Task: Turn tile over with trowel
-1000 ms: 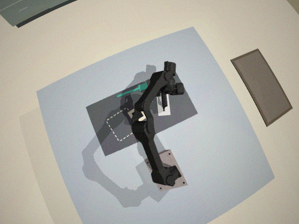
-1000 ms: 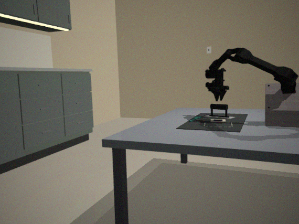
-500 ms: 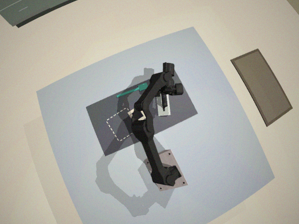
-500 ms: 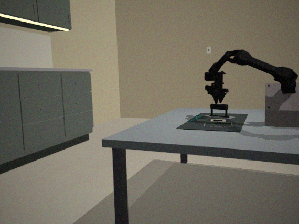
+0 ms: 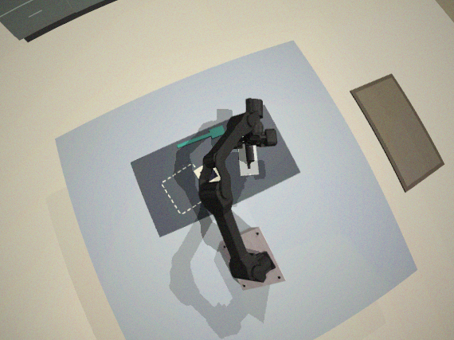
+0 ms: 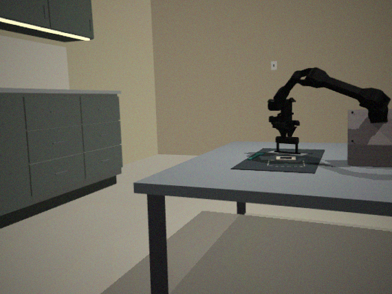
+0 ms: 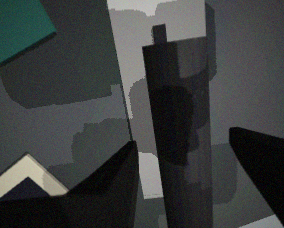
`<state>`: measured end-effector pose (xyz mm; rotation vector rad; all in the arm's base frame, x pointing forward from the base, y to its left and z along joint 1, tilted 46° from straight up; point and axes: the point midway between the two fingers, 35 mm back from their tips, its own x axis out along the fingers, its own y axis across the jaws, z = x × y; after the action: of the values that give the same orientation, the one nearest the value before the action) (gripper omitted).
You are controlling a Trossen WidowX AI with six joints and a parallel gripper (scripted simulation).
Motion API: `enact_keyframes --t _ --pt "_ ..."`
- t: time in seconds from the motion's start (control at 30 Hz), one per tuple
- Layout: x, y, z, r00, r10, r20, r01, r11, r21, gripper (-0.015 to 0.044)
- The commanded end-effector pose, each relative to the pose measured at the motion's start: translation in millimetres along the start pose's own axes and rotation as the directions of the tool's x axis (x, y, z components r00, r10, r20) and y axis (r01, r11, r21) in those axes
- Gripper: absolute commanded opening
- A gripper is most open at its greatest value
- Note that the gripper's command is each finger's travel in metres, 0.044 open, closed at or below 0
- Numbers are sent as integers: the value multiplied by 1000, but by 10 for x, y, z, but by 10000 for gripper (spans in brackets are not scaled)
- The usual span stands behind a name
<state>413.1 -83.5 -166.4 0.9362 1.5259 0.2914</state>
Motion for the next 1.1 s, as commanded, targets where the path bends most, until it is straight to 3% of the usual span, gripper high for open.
enact_keyframes --t 0.0,0.17,0.87,1.07 --pt "62 5 -35 1000 5 -11 -5 1000 6 244" --pt "62 5 -35 1000 5 -11 -5 1000 6 132" --pt "62 5 -35 1000 5 -11 -5 1000 6 130" --pt "62 5 -35 1000 5 -11 -4 990 141 130"
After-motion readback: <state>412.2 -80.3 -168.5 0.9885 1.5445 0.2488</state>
